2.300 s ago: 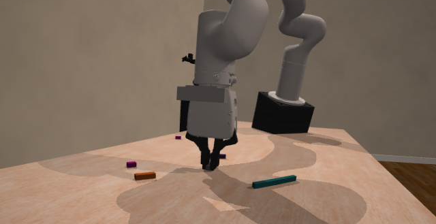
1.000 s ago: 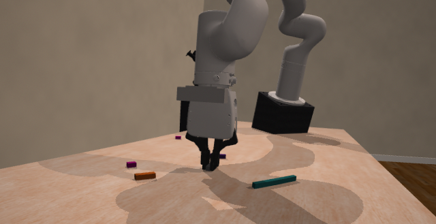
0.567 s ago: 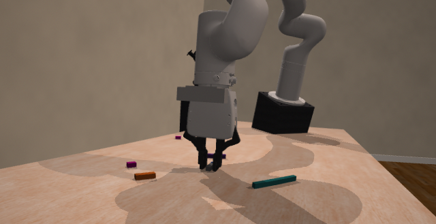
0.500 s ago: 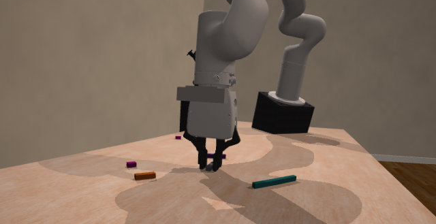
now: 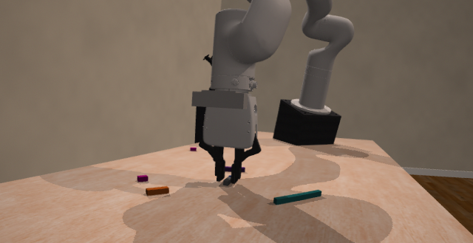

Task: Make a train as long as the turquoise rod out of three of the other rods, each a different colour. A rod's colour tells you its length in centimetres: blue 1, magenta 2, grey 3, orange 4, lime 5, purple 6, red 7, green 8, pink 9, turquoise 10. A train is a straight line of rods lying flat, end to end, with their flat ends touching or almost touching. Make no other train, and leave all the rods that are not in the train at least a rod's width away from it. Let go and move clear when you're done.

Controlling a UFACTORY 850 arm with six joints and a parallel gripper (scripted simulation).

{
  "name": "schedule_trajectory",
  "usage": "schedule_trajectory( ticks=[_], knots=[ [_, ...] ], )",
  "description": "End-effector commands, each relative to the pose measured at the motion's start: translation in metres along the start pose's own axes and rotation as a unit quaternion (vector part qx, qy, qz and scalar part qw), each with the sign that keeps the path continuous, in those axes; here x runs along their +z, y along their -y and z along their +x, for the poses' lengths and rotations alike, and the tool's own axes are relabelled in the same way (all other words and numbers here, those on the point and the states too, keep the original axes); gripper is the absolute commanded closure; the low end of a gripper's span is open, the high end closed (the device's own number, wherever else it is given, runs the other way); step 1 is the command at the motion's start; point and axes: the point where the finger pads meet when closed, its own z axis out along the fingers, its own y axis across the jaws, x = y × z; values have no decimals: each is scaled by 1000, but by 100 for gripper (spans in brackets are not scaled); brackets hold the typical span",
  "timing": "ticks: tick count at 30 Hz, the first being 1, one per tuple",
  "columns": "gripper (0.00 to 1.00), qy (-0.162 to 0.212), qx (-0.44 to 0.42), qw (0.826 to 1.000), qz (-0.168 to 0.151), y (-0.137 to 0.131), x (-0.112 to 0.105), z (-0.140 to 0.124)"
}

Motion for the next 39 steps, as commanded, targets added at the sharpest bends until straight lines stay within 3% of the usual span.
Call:
schedule_trajectory(
  ticks=[1, 11, 23, 24, 39],
  knots=[
    [76, -1, 0, 1000, 0, 0, -14, 1],
    [76, -1, 0, 1000, 0, 0, -67, 1],
    [76, -1, 0, 1000, 0, 0, -86, 1],
    [0, -1, 0, 1000, 0, 0, -86, 1],
    [0, -1, 0, 1000, 0, 0, -86, 1]
  ],
)
